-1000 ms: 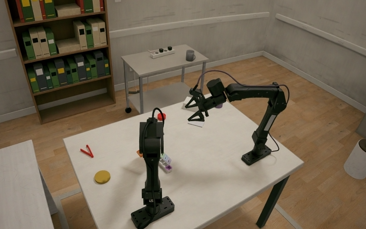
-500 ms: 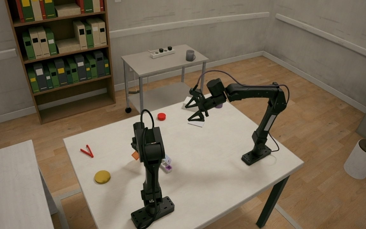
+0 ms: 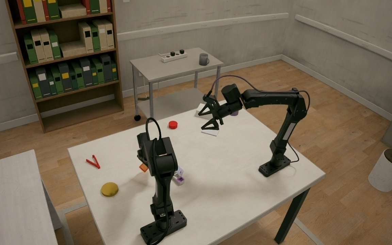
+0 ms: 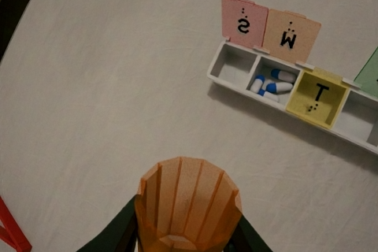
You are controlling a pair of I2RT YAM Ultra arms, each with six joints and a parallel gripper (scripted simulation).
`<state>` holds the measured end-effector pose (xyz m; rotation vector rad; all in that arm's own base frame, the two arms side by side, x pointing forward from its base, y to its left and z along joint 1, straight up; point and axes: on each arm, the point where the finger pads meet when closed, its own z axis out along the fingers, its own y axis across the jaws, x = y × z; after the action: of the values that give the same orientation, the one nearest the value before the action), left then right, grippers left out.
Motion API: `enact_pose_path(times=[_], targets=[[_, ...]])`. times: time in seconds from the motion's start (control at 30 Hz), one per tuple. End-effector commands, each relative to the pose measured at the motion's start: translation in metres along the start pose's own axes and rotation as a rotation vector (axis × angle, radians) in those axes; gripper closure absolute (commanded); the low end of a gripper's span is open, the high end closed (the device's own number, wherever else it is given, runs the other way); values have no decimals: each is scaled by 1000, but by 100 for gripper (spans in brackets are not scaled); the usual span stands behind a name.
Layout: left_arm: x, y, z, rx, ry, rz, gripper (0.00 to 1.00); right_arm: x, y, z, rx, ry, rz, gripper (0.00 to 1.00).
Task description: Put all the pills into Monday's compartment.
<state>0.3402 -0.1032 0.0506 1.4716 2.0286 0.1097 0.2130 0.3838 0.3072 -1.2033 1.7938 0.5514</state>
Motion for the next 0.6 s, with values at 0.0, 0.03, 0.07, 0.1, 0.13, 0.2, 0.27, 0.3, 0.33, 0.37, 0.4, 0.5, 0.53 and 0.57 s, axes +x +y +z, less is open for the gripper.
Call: enact_pose_path(times=[0.0, 0.03, 0.07, 0.1, 0.13, 0.2, 0.27, 0.3, 0.33, 0.37, 0.4, 0.5, 0.53, 0.57], targets=[[-7, 2, -7, -14, -33, 12, 64, -8, 0, -4, 1, -18, 2, 0], [-7, 2, -7, -14, -33, 12, 64, -8, 0, -4, 1, -18, 2, 0], [-7, 2, -7, -14, -33, 12, 64, -8, 0, -4, 1, -18, 2, 0], [-8, 4, -6, -14, -34, 8, 64, -8, 0, -4, 1, -18, 2, 0], [-8, 4, -6, -14, -34, 8, 64, -8, 0, -4, 1, -18, 2, 0], [-2, -4, -5, 8, -16, -5, 64, -14, 0, -6, 2, -32, 2, 0], [-10, 4, -6, -1, -17, -12, 64, -15, -7, -10, 17, -54, 9, 0], [-10, 6, -5, -2, 0, -20, 64, -10, -11, -11, 23, -54, 15, 0], [-10, 5, -2, 9, 12, -27, 64, -9, -16, -15, 33, -63, 22, 0], [-14, 8, 0, 12, 21, -34, 64, -7, -24, -21, 49, -74, 31, 0], [-14, 8, 0, 12, 21, -34, 64, -7, -24, -21, 49, -74, 31, 0], [-24, 14, 4, 18, 36, -45, 64, 1, -41, -34, 89, -93, 51, 0], [-33, 19, 7, 20, 44, -49, 64, 7, -52, -43, 118, -104, 65, 0], [-42, 24, 10, 21, 48, -51, 64, 14, -62, -52, 146, -114, 78, 0]])
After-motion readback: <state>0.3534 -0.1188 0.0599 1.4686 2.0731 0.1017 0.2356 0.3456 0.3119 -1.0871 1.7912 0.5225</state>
